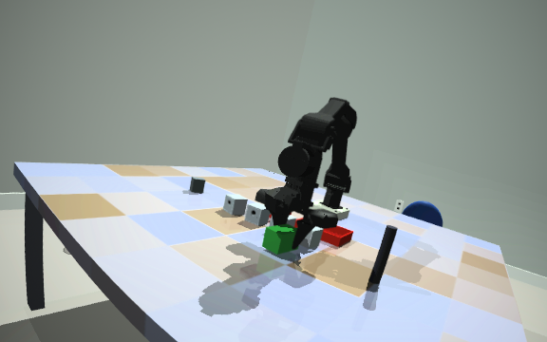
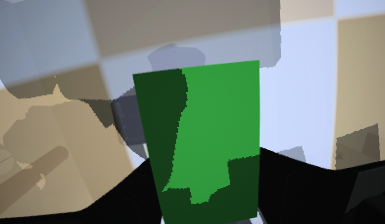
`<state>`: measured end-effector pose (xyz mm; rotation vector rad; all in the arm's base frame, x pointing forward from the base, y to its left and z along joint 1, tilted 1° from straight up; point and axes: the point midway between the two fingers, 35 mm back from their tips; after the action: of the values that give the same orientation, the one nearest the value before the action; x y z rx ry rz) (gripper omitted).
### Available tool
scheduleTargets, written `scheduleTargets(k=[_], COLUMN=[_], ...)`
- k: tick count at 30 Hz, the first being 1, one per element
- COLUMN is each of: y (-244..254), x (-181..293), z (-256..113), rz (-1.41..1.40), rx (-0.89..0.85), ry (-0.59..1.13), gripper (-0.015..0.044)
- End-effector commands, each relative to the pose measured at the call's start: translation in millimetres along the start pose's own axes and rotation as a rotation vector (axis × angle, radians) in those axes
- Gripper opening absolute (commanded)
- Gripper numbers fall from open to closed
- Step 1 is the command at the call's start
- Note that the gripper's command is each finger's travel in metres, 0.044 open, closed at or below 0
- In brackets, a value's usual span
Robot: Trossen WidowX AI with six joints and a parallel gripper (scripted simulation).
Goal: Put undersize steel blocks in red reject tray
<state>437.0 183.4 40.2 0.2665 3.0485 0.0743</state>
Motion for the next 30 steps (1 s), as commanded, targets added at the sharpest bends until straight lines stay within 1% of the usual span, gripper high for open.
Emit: scheduleTargets(k=[1, 17, 30], y=[-0.7, 0.5, -0.7], x=[-0.1, -1.8, 0.3], z=[1.2, -3.2, 0.6], rz=[0.004, 0.004, 0.004], rx=[0.0, 0.0, 0.0], ry=[-0.005, -0.005, -0.005], gripper=[0.0, 0.0, 0.0])
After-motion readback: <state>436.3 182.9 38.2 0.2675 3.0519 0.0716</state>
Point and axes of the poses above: the point midway between the two fingers, 35 mm back from their tips, its own z axis out along the fingers, its own y axis across the jaws, x = y × z, and after that the axes turned 14 degrees about z, right-handed
